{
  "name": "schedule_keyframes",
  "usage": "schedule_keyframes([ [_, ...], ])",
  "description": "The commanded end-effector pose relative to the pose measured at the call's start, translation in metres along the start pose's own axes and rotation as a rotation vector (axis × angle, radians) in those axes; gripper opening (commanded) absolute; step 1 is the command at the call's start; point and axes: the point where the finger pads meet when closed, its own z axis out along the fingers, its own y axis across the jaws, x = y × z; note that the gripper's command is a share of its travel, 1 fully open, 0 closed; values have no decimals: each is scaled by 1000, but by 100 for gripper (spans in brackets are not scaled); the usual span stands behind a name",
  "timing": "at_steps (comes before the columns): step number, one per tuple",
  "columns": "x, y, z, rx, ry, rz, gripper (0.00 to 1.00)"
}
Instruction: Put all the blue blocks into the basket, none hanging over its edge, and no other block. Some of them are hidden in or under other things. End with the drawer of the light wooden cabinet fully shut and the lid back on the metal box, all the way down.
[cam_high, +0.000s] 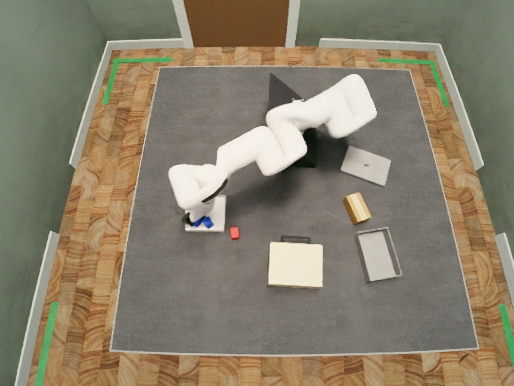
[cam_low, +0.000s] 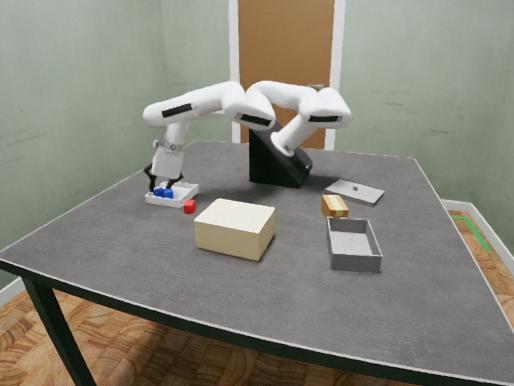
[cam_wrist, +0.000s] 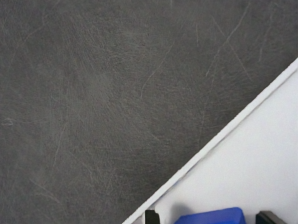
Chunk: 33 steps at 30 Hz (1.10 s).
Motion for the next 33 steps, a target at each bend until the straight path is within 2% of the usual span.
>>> schedule_keyframes([
  [1, 0, -4, -3, -270, -55, -1, 58],
  [12, 1, -10, -19, -270, -55, -1, 58],
  [27, 6, -33, -76, -261, -53, -1, 58],
  [29, 6, -33, -76, -258, -53, -1, 58],
  [33, 7, -39, -91, -254, -52, -1, 58],
])
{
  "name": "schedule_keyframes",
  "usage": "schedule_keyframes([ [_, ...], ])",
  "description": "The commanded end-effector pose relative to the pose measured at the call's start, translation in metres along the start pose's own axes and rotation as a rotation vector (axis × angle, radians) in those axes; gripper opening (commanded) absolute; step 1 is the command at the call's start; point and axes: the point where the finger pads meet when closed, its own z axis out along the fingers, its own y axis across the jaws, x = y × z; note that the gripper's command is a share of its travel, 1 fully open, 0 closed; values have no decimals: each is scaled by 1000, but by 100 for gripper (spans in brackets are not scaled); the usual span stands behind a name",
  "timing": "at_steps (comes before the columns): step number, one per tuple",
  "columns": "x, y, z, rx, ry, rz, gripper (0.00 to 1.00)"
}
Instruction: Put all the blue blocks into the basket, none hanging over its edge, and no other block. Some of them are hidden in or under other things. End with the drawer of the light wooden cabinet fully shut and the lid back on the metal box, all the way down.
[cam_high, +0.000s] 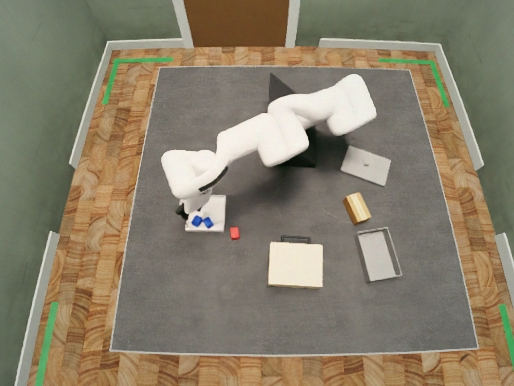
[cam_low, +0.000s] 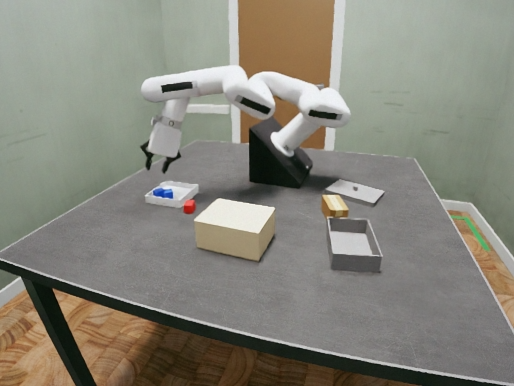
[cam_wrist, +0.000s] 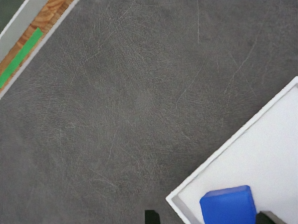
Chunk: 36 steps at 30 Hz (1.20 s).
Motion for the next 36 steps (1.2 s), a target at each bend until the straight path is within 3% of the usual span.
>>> schedule_keyframes([
  [1, 1, -10, -18, -269, -54, -1, 58],
  [11, 3, -20, -44, -251, -50, -1, 58],
  [36, 0, -25, -55, -238, -48, -8, 58],
])
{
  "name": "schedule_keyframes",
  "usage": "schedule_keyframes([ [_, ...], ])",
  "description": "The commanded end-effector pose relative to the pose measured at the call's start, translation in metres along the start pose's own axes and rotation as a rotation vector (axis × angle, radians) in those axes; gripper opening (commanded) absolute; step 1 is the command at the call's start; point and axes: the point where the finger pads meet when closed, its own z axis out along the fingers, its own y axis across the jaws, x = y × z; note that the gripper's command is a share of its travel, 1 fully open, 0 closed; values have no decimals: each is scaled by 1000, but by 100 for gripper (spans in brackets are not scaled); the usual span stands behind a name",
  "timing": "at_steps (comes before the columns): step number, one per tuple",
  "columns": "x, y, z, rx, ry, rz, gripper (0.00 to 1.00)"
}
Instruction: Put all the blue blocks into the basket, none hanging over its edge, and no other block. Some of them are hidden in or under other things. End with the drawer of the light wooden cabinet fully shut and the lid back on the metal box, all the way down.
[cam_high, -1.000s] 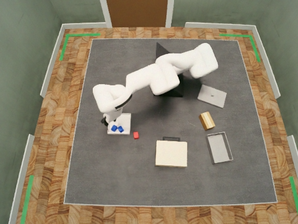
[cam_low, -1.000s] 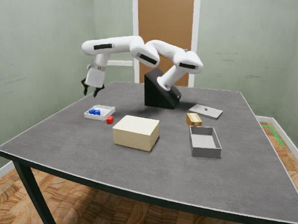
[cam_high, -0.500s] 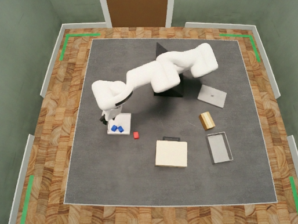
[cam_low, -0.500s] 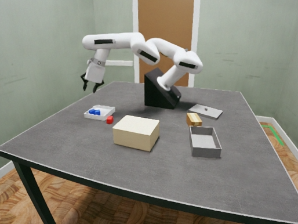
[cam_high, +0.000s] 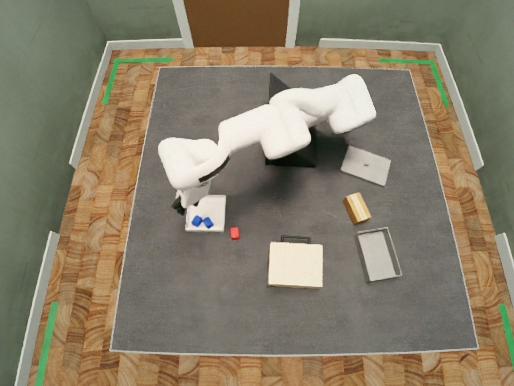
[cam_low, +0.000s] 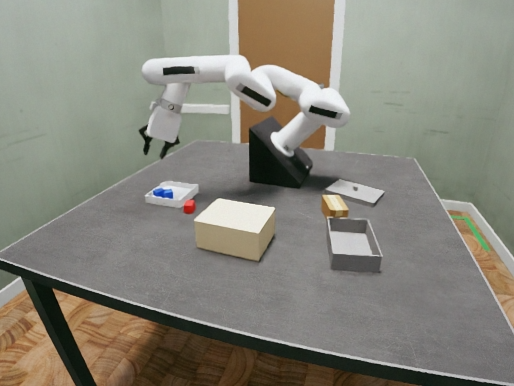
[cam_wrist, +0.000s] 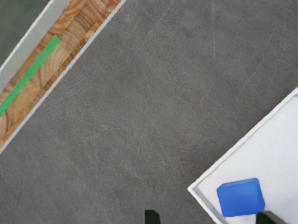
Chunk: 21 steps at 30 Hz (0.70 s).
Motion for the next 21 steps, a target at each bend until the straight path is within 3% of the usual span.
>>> schedule_keyframes([
  [1, -6, -4, -7, -269, -56, -13, 58],
  [5, -25, -9, -22, -268, -62, -59, 58],
  [9, -64, -13, -52, -258, -73, -152, 58],
  [11, -64, -13, -52, -258, -73, -152, 58],
  [15, -119, -10, -94, -244, -91, -309, 58],
  [21, -177, 14, -135, -203, -121, -582, 58],
])
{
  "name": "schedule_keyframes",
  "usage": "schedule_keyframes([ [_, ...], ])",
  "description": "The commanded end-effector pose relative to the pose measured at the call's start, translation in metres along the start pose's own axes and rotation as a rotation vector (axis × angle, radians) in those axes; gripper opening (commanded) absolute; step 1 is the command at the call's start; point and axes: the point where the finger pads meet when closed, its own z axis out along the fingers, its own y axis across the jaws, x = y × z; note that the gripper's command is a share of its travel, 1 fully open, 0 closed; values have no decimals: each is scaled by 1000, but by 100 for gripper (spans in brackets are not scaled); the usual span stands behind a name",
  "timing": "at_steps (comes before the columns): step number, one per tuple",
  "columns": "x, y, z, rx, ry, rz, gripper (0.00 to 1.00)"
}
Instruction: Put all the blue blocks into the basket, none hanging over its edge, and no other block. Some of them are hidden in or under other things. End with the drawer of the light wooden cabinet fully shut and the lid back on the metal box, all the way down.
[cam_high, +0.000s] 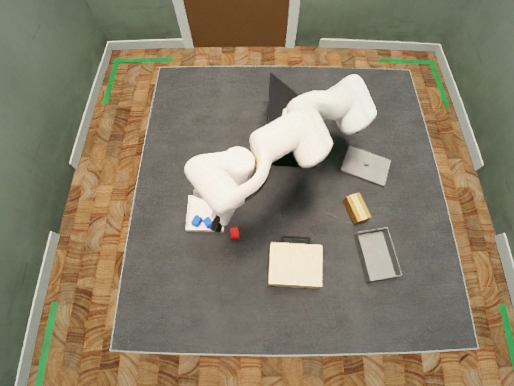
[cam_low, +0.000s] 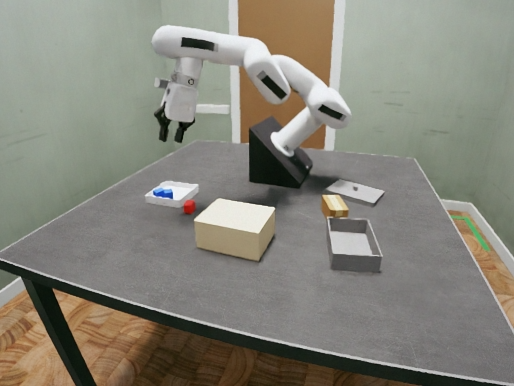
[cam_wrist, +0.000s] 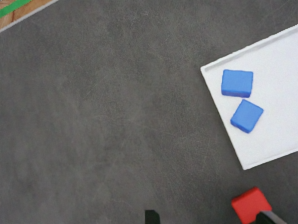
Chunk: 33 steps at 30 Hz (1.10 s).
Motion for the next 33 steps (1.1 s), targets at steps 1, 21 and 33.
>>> schedule_keyframes([
  [1, -63, 3, -37, -110, -67, -246, 58],
  [21, -222, 90, -101, -216, -230, -1150, 58],
  [33, -270, 161, -103, -308, -378, -1623, 58],
])
